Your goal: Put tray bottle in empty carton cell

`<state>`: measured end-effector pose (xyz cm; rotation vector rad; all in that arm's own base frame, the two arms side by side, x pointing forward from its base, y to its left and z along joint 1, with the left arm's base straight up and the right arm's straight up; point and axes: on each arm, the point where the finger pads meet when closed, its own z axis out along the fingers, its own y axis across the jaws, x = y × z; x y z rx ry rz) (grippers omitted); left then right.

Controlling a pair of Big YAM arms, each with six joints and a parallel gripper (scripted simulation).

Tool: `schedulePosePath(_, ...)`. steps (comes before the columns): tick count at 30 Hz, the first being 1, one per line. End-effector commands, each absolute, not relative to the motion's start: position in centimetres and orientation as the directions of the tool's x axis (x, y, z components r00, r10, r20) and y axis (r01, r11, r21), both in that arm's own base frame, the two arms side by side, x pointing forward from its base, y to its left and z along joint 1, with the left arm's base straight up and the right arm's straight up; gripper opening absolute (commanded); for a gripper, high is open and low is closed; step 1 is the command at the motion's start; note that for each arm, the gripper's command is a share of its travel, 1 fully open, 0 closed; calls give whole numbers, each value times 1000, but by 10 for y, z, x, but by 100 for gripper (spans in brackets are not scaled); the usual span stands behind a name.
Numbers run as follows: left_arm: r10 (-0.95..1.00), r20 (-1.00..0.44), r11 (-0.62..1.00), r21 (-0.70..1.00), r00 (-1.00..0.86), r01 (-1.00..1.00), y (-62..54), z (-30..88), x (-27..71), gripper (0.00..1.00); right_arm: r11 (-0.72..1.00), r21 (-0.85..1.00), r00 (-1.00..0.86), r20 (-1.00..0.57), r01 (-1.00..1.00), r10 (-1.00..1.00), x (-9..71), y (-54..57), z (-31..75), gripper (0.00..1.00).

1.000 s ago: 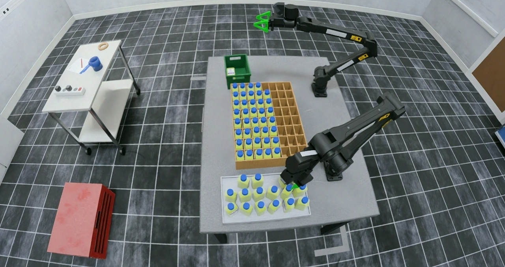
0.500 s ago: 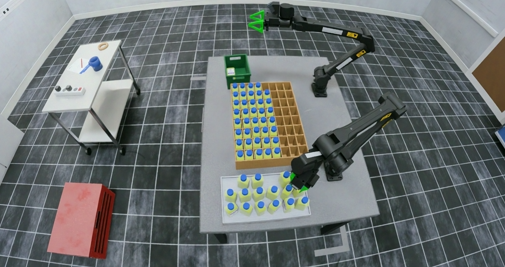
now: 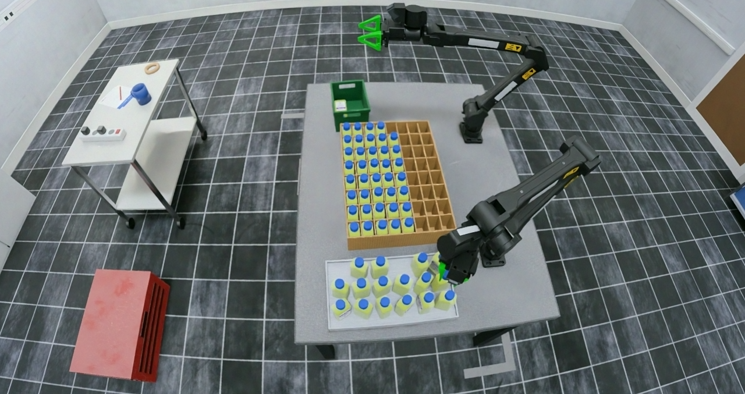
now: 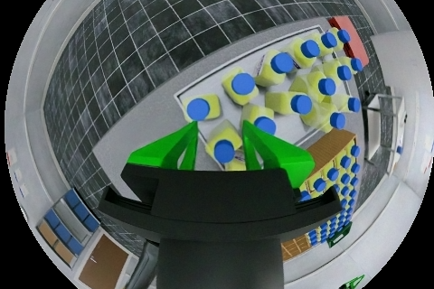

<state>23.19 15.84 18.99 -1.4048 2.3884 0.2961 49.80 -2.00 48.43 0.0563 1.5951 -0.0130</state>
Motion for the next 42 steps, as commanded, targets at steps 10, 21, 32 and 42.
schedulePosePath(10, -847, -470, 303, -40, -250, -952, 170, 189, 214, 44, 1000, -14, 98, -995, -19, -12, 526, 9, 546, 100)
schedulePosePath(21, -824, -491, 348, -49, -281, -936, 169, 207, 224, 44, 1000, 7, 105, -994, 17, 5, 525, -10, 548, 100)
schedulePosePath(32, -840, -474, 322, -39, -266, -946, 169, 196, 219, 44, 1000, -1, 83, -997, 5, -2, 526, -3, 542, 100)
schedulePosePath(42, -844, -448, 333, -10, -293, -943, 175, 161, 214, 44, 1000, -1, 84, -996, 5, -2, 526, -3, 542, 100)
